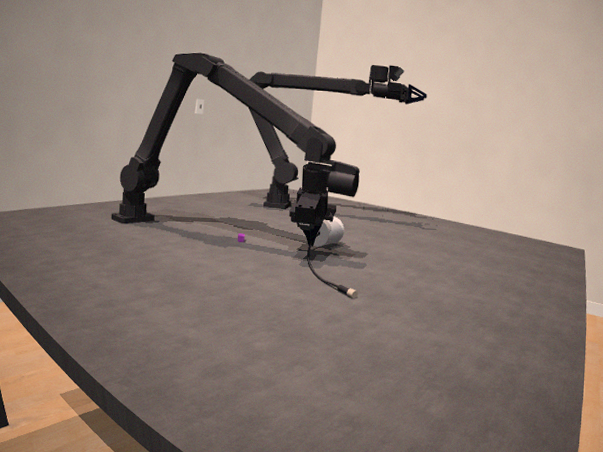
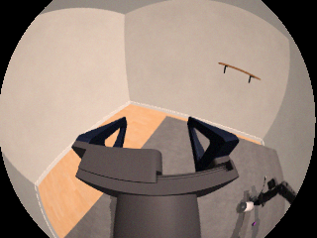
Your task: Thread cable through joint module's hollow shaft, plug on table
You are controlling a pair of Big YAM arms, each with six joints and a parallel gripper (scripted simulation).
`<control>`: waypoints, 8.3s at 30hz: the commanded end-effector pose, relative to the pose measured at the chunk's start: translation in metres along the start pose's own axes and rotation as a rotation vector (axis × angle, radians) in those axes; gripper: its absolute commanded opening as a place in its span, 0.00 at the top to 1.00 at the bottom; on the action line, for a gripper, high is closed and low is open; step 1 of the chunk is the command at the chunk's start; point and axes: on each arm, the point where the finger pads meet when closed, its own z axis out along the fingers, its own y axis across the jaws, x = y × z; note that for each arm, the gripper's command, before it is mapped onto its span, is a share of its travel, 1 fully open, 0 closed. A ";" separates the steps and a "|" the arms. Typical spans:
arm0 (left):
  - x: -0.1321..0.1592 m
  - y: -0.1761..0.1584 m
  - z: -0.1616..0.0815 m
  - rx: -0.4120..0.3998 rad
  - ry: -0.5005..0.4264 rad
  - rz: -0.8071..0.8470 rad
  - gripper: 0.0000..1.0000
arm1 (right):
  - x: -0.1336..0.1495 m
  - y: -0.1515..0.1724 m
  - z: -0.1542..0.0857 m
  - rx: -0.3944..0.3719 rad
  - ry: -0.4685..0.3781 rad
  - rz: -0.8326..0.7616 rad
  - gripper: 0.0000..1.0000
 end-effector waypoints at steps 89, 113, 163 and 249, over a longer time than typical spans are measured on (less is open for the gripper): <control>-0.012 0.001 0.003 -0.003 -0.026 -0.002 0.04 | -0.004 0.019 -0.030 -0.063 -0.018 -0.081 1.00; -0.012 0.001 0.003 -0.003 -0.026 -0.002 0.04 | 0.016 0.022 -0.031 -0.065 -0.015 -0.082 1.00; -0.012 0.001 0.003 -0.003 -0.026 -0.002 0.04 | -0.004 0.015 -0.017 -0.040 0.143 -0.033 0.68; -0.012 0.001 0.003 -0.004 -0.026 -0.002 0.04 | -0.010 0.017 -0.013 -0.002 0.138 -0.097 0.68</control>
